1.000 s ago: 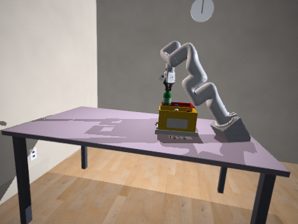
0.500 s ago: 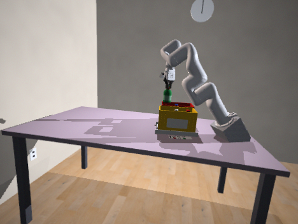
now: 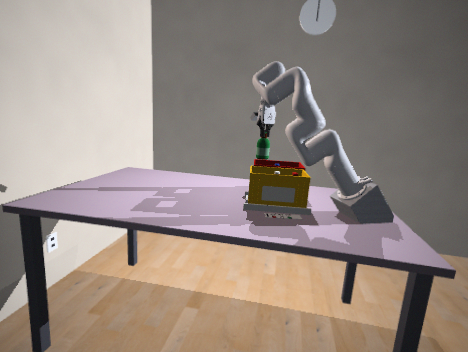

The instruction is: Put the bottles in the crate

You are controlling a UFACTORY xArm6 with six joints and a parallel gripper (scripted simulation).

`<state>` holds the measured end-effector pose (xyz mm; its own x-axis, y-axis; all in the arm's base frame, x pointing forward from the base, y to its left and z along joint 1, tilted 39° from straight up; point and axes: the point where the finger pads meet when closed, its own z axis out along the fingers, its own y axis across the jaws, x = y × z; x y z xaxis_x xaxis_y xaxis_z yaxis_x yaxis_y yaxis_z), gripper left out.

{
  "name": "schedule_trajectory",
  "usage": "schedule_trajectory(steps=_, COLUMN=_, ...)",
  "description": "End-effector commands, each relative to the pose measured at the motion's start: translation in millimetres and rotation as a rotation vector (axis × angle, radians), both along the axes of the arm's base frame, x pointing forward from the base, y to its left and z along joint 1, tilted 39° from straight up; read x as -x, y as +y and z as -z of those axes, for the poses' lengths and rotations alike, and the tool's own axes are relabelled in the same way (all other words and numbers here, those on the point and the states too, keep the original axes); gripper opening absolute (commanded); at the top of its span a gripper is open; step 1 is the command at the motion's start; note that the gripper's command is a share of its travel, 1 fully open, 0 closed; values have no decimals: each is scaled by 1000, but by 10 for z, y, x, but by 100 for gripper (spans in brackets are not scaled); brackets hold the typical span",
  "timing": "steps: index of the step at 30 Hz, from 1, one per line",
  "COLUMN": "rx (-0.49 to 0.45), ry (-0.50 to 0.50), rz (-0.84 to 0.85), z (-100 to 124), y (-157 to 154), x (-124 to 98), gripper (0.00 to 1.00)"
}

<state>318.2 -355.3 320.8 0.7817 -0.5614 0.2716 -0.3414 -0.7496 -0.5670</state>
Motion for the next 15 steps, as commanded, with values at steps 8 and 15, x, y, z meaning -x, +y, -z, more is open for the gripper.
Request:
schedule_trajectory(steps=8, rx=4, ry=-2, rz=2, z=-49, y=100, x=33, gripper=0)
schedule_trajectory(steps=15, rx=4, ry=-2, rz=2, z=-74, y=194, x=58, gripper=0)
